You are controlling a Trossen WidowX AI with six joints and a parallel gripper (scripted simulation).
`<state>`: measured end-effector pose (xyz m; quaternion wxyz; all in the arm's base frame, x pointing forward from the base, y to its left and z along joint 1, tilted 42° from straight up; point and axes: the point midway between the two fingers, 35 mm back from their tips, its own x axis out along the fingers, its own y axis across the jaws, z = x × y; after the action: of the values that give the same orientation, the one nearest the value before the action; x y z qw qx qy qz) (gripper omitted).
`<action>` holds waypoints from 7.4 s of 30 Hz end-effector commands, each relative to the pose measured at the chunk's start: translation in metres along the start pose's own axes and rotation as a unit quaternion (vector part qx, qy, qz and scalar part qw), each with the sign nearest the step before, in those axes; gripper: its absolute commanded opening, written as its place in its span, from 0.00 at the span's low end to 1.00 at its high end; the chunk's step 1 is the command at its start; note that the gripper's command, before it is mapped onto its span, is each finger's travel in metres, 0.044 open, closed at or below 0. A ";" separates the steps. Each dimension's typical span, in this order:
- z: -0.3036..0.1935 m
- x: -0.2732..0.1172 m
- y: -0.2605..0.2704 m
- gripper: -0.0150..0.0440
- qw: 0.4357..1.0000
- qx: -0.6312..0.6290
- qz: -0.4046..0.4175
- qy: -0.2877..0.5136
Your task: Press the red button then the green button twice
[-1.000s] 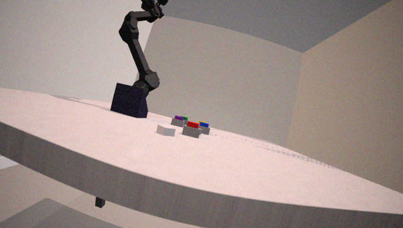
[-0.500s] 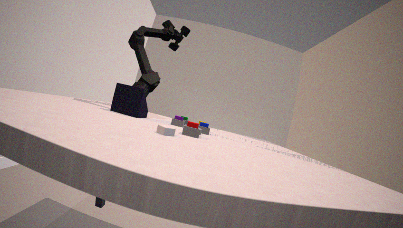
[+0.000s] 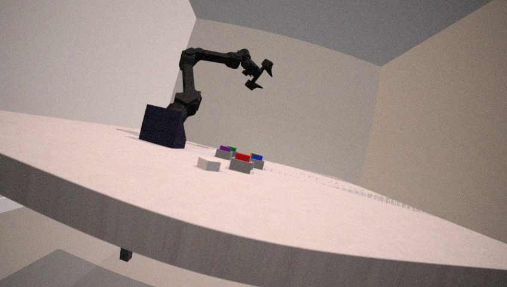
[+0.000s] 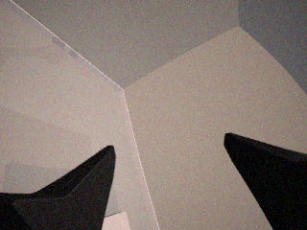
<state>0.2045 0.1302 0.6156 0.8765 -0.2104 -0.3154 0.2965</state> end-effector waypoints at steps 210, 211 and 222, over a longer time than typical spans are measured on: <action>-0.352 -0.230 0.284 0.29 0.421 0.629 0.086 0.648; -0.352 -0.230 0.284 0.29 0.421 0.629 0.086 0.648; -0.337 -0.235 0.254 0.29 0.421 0.629 0.085 0.648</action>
<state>0.1887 0.1036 0.1299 0.6804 0.2448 0.6409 0.2577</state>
